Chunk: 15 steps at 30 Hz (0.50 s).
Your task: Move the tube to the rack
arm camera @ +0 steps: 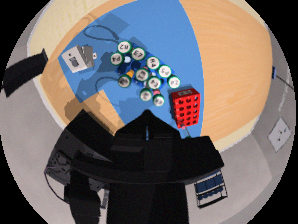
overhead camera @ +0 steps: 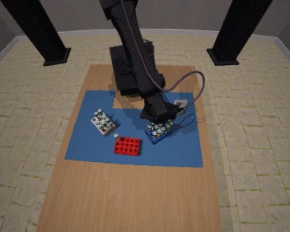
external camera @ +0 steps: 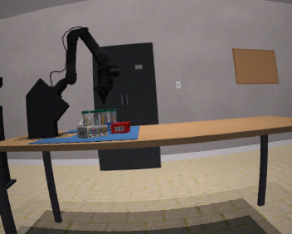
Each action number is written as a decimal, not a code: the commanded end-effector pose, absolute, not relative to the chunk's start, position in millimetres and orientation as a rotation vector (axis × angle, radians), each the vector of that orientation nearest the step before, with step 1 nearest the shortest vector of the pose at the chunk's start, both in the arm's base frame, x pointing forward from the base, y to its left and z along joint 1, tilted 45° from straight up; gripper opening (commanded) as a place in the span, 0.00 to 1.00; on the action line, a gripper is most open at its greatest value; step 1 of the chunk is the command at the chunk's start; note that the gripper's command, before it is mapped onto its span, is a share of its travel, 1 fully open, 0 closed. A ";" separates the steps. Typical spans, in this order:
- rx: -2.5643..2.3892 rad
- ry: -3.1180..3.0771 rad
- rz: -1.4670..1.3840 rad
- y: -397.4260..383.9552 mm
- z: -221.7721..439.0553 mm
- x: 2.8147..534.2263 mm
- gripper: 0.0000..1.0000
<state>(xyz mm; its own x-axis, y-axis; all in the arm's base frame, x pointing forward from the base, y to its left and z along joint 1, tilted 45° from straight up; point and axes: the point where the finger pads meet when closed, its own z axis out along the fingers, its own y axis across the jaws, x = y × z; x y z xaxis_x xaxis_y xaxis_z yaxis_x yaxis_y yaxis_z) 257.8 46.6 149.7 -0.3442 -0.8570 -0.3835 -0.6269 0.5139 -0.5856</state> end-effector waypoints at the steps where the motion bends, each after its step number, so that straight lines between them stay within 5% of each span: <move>1: -1.189 2.053 -0.447 50.8 165.0 262.3 0.00; 15: -1.192 2.070 -0.447 70.2 157.8 258.9 0.00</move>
<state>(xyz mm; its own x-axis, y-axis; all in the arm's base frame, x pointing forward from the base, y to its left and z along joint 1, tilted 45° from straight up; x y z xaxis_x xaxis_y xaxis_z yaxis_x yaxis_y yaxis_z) 253.2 69.1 146.3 -0.3108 -0.8715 -0.3793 -0.6531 0.4857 -0.5810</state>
